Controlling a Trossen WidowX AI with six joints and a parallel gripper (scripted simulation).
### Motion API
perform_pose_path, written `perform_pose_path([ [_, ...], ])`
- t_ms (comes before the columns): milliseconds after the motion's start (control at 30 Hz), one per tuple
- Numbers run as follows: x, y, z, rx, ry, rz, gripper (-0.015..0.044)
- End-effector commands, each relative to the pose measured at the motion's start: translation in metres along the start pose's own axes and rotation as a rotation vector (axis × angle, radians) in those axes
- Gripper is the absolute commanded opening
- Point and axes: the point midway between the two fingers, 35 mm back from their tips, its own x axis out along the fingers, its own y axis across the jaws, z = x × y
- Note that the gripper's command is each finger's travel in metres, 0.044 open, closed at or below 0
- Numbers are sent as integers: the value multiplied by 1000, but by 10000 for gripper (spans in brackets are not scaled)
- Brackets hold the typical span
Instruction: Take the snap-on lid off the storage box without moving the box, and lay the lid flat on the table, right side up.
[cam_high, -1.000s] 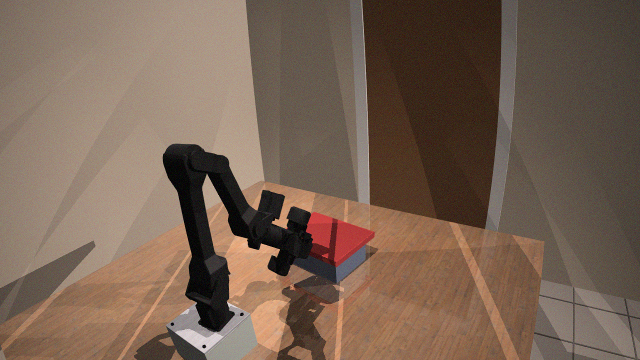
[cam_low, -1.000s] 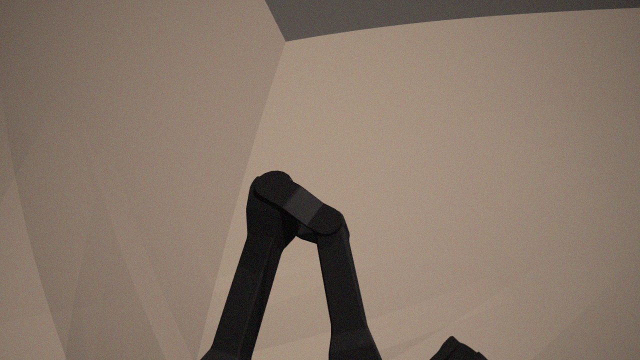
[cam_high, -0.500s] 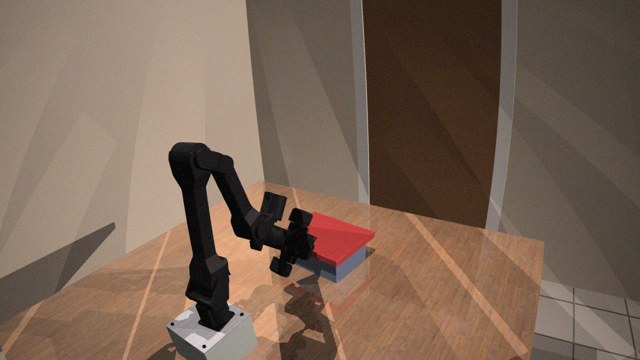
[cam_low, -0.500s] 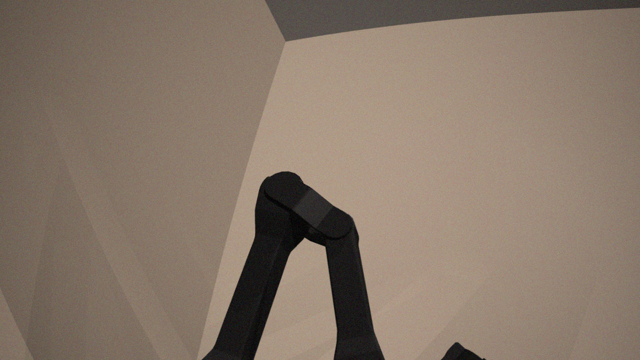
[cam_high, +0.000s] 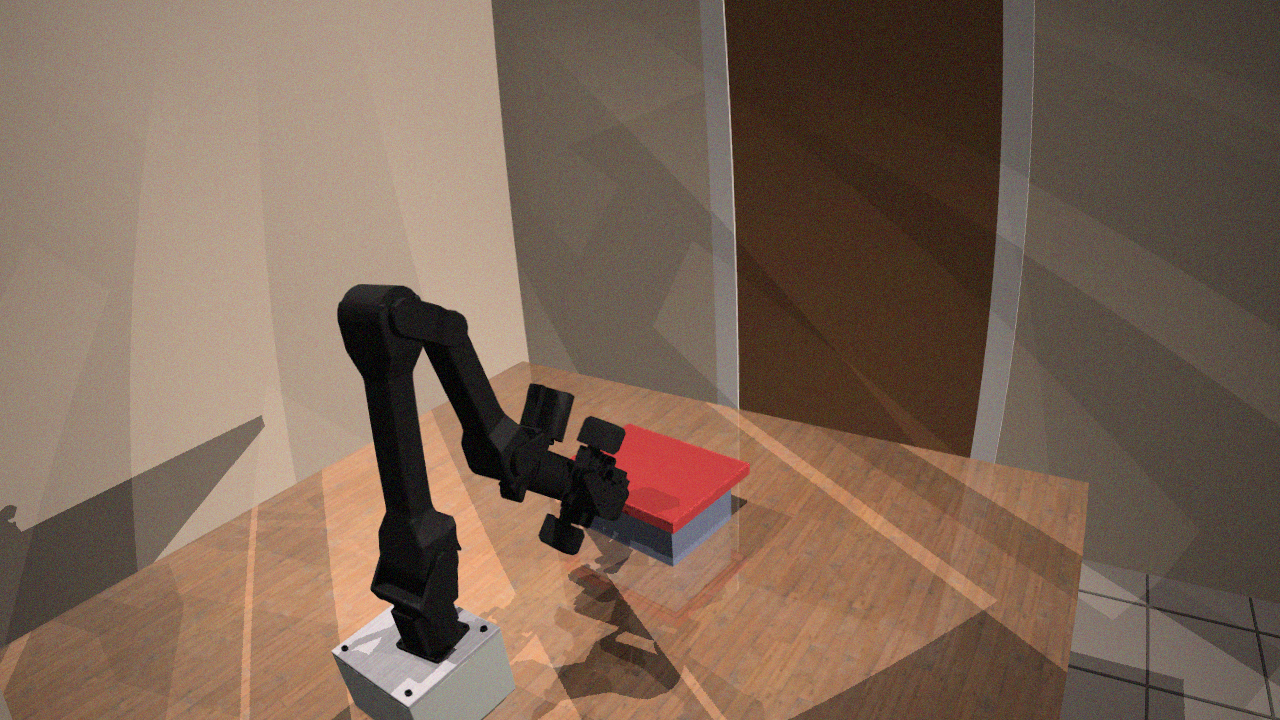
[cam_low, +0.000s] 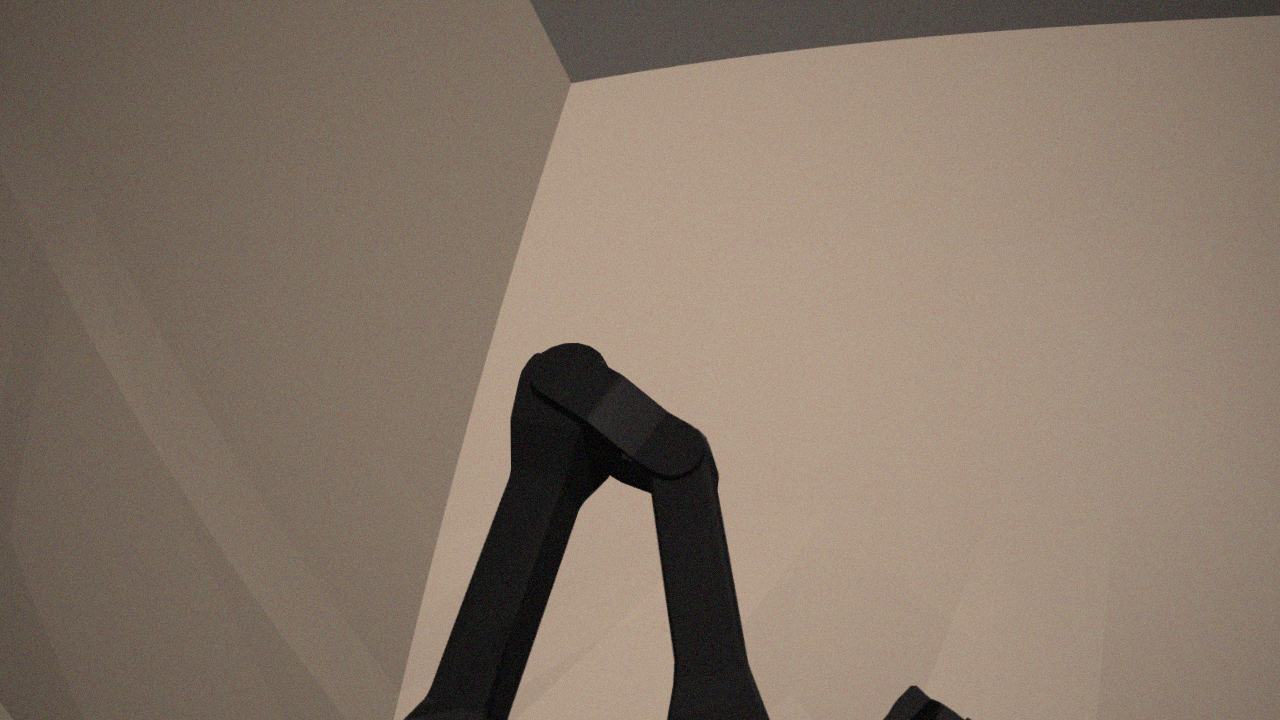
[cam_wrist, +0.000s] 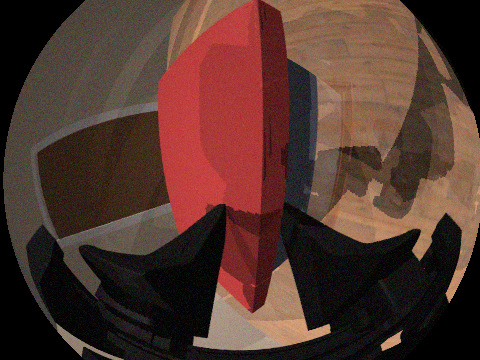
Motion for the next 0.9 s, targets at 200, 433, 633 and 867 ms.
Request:
perform_pose_path([
  [200, -1, 1, 0, 0, 0, 0, 0],
  [433, -2, 2, 0, 0, 0, 0, 0],
  [633, -4, 3, 0, 0, 0, 0, 0],
  [867, -5, 4, 0, 0, 0, 0, 0],
])
